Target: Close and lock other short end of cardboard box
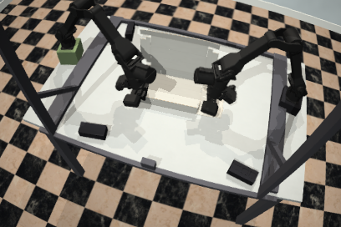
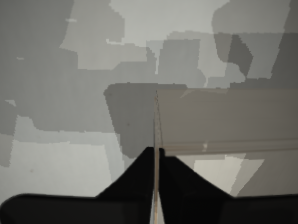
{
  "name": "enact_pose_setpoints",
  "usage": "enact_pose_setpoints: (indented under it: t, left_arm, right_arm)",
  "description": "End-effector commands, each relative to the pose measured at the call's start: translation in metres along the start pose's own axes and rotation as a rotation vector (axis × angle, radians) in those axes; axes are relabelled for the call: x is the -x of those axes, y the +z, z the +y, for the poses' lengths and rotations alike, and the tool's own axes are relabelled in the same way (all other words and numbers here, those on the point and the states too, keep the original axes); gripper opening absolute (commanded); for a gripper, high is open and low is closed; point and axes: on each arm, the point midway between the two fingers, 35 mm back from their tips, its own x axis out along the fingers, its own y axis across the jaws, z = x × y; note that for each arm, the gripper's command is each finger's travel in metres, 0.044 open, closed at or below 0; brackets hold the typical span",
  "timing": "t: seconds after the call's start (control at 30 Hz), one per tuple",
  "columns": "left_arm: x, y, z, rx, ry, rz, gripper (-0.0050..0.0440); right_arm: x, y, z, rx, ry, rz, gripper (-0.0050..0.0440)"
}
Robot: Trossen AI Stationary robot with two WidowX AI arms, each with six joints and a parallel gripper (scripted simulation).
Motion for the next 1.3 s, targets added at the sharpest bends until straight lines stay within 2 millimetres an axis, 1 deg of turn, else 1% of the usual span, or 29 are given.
enact_pose_setpoints:
  t: [0.0,0.07,0.13,0.2,0.3,0.57,0.63,0.67,0.77,1.13,1.2,1.27]
  left_arm:
    - [0.011,-0.01,0.002,-0.002,0.011,0.035,0.0004]
    - [0.011,-0.01,0.002,-0.002,0.011,0.035,0.0004]
    - [0.011,-0.01,0.002,-0.002,0.011,0.035,0.0004]
    - [0.011,-0.01,0.002,-0.002,0.011,0.035,0.0004]
    - [0.011,-0.01,0.002,-0.002,0.011,0.035,0.0004]
    - [0.011,-0.01,0.002,-0.002,0.011,0.035,0.0004]
    - [0.011,-0.01,0.002,-0.002,0.011,0.035,0.0004]
    - [0.011,-0.01,0.002,-0.002,0.012,0.035,0.0004]
    - [0.011,-0.01,0.002,-0.002,0.012,0.035,0.0004]
    - [0.011,-0.01,0.002,-0.002,0.012,0.035,0.0004]
    - [0.011,-0.01,0.002,-0.002,0.012,0.035,0.0004]
    - [0.011,-0.01,0.002,-0.002,0.012,0.035,0.0004]
  right_arm:
    - [0.003,-0.001,-0.003,-0.041,-0.01,0.002,0.0233]
    - [0.003,-0.001,-0.003,-0.041,-0.01,0.002,0.0233]
    - [0.007,-0.003,-0.006,-0.099,-0.018,0.004,0.0219]
    - [0.009,-0.003,-0.006,-0.187,-0.014,-0.006,0.0206]
    - [0.014,-0.004,-0.006,-0.364,-0.001,-0.027,0.0186]
    - [0.024,-0.006,-0.005,-0.704,0.031,-0.058,0.0133]
    - [0.024,-0.006,-0.005,-0.704,0.031,-0.058,0.0133]
    - [0.026,-0.006,-0.006,-0.796,0.041,-0.064,0.0126]
    - [0.031,-0.005,-0.008,-0.921,0.059,-0.075,0.0106]
    - [0.043,-0.004,-0.012,-1.375,0.12,-0.087,0.0033]
    - [0.043,-0.004,-0.012,-1.375,0.12,-0.087,0.0033]
    - [0.045,-0.004,-0.013,-1.489,0.135,-0.086,0.0019]
